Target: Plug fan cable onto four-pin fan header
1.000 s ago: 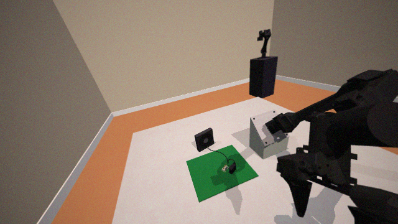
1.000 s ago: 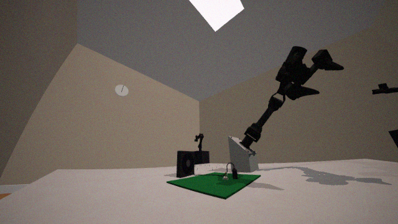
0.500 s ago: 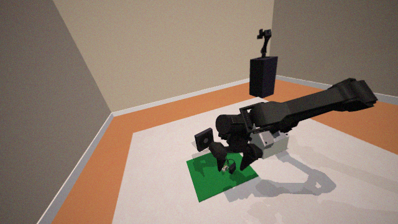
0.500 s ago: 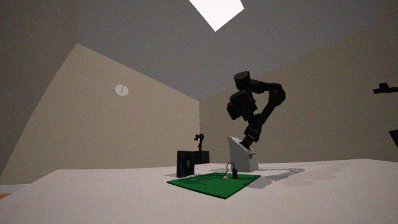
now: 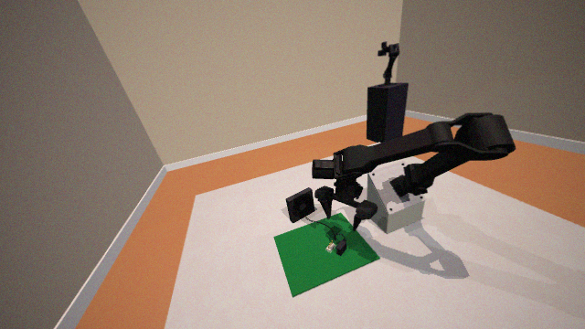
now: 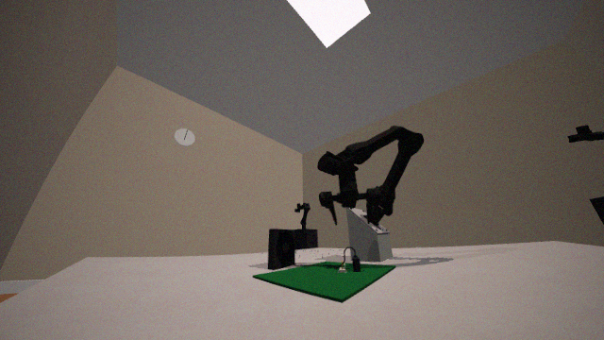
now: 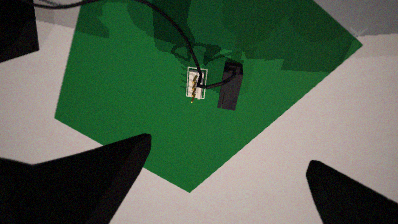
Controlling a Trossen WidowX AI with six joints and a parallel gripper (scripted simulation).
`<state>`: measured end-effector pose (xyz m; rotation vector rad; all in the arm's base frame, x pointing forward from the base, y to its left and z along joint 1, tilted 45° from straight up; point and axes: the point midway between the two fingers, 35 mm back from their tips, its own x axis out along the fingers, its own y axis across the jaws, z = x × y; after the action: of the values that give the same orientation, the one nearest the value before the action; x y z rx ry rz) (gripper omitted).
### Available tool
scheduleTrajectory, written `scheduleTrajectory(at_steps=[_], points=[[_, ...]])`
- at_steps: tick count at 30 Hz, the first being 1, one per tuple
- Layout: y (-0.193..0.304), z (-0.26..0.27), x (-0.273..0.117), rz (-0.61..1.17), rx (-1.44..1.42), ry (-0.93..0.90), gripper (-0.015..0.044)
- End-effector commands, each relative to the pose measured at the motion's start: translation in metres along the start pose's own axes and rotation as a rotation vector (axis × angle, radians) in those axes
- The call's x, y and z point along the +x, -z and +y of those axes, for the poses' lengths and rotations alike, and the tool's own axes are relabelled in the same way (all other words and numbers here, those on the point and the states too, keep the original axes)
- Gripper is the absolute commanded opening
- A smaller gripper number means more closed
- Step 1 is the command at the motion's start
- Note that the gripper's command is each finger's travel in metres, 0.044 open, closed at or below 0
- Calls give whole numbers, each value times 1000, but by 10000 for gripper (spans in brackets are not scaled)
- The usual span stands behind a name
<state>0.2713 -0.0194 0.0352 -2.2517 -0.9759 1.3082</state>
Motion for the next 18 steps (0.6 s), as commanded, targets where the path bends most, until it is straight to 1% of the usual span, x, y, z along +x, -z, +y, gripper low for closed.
scheduleTrajectory(at_steps=[1,4,10,18], points=[[-2,0,0,2,27,5,440],[-5,2,11,0,27,4,440],[-17,-1,58,3,28,7,440],[-18,-1,65,2,28,7,440]])
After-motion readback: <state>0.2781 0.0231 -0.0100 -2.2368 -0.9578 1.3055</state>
